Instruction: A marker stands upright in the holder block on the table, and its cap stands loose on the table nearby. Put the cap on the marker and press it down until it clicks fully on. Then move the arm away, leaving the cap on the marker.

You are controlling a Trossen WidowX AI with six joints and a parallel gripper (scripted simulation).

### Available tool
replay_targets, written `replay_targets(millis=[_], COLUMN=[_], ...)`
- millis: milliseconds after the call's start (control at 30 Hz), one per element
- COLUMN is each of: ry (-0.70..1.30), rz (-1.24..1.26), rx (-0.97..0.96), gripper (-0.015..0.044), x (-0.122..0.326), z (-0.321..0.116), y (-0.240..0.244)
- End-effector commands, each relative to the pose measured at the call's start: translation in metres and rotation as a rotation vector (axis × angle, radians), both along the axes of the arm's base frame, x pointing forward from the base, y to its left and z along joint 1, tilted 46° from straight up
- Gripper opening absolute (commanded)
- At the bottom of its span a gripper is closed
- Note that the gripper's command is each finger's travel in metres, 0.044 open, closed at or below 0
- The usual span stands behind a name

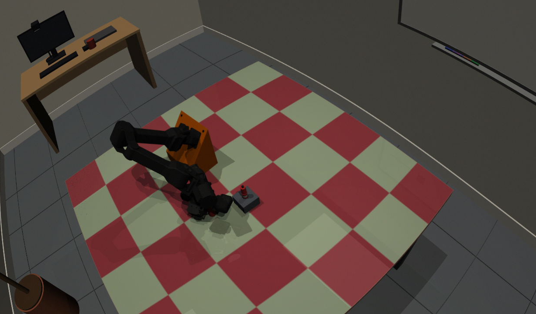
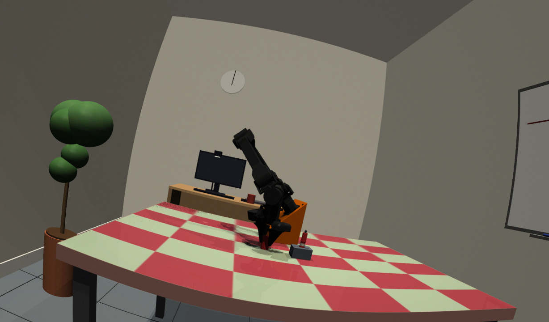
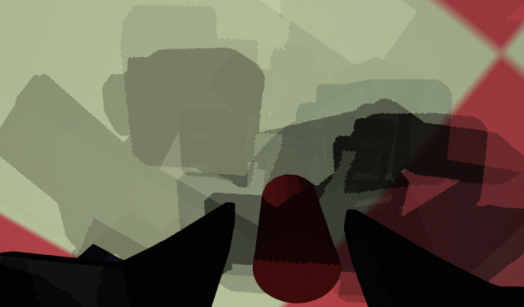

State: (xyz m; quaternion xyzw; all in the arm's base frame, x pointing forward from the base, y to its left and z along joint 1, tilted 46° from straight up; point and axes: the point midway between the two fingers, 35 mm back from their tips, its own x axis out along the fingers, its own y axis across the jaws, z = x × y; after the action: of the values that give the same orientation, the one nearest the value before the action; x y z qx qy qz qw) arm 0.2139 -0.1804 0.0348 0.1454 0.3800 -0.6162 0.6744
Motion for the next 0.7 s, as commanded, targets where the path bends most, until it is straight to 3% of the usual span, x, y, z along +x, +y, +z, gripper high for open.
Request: replay_targets(millis=[0,100,400,500,667], ry=[0.008,0.008,0.008,0.008,0.007], rz=[0.003,0.003,0.003,0.003,0.002], rx=[0.004,0.004,0.004,0.005,0.008], gripper=[0.0224,0.0145,0.0085,0.0006,0.0000], x=[-0.002,-0.002,-0.002,-0.001,0.001], z=[-0.004,-0.004,-0.004,-0.002,0.005], y=[-0.002,-0.002,-0.002,0.000,0.008])
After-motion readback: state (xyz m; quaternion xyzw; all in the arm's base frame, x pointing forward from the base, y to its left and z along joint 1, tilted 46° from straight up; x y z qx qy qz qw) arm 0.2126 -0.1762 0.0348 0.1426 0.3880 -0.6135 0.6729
